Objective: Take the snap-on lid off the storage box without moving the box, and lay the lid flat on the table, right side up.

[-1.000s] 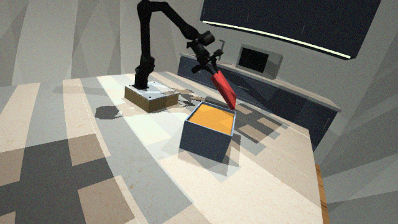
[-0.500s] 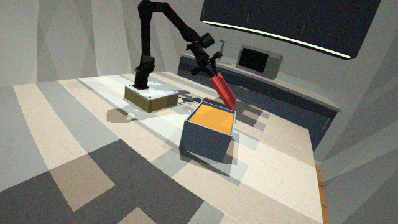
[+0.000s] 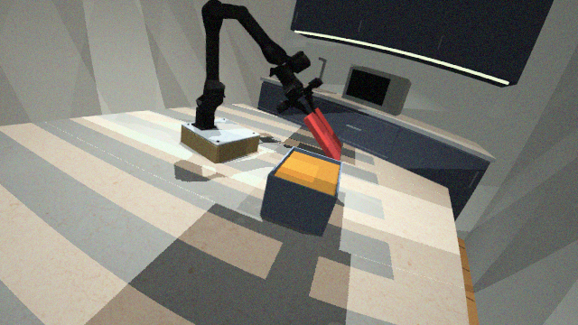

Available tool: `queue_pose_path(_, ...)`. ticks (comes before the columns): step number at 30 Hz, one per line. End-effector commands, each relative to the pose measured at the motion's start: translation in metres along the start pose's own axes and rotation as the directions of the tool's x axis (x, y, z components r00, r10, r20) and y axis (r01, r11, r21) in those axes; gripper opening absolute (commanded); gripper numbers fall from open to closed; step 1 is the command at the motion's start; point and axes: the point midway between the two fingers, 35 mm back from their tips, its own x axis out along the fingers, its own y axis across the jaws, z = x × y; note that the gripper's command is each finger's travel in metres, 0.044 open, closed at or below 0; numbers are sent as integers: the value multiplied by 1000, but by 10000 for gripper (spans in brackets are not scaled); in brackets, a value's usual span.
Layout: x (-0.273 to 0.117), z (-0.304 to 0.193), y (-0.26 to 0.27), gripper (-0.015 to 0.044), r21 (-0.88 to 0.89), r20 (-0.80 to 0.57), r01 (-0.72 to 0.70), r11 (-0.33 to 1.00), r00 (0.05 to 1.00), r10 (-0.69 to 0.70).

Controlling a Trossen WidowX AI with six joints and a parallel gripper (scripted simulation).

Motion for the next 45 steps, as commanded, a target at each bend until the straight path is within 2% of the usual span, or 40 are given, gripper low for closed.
queue_pose_path(1, 2, -1, 0, 0, 4, -2, -8, 1000, 1000, 8)
queue_pose_path(45, 25, -1, -27, 0, 4, -2, -8, 1000, 1000, 8)
